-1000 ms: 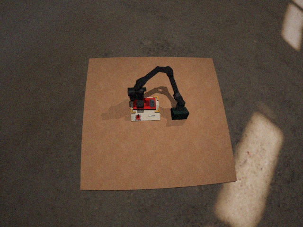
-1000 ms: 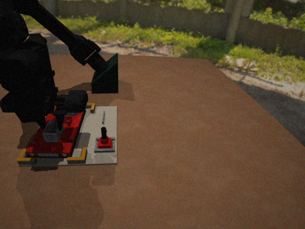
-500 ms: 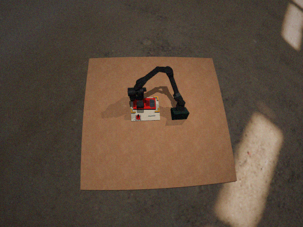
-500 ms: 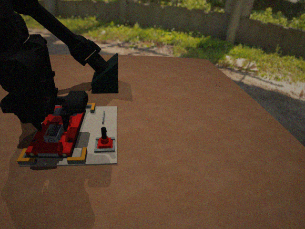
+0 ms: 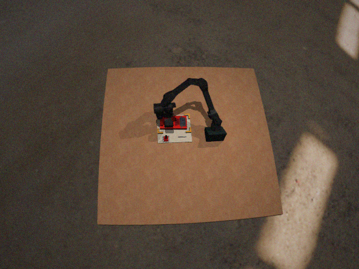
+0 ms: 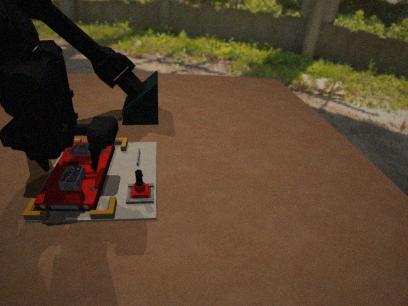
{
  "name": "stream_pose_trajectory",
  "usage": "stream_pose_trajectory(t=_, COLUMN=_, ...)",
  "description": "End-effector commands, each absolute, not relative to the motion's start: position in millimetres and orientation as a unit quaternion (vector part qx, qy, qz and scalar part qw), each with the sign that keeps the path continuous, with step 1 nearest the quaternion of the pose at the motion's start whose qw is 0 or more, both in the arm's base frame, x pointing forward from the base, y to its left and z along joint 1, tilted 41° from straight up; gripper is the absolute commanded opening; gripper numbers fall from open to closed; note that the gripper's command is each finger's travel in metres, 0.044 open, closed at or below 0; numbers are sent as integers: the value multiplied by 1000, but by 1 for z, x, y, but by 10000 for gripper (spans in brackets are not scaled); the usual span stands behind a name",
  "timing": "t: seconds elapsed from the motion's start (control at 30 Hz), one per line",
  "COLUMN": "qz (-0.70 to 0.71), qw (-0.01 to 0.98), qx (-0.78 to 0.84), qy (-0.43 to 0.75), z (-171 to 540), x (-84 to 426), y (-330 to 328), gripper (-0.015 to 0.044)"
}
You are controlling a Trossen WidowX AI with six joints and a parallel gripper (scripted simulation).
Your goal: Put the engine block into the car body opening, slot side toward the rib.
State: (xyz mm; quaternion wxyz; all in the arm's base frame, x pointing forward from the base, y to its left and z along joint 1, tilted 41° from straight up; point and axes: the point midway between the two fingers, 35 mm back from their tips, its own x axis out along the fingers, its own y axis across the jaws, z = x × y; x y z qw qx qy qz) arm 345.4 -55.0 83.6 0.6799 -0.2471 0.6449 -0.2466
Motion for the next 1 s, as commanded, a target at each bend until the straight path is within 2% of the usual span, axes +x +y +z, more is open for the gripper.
stream_pose_trajectory(t=0.0, qz=-248, qw=683, qx=-247, qy=641, z=89, x=347, y=-52, gripper=440)
stream_pose_trajectory(t=0.07, qz=-248, qw=683, qx=-247, qy=641, z=89, x=347, y=-52, gripper=440)
stream_pose_trajectory(t=0.63, qz=-248, qw=683, qx=-247, qy=641, z=89, x=347, y=-52, gripper=0)
stream_pose_trajectory(t=0.97, qz=-247, qw=683, qx=-247, qy=642, z=88, x=347, y=-51, gripper=0)
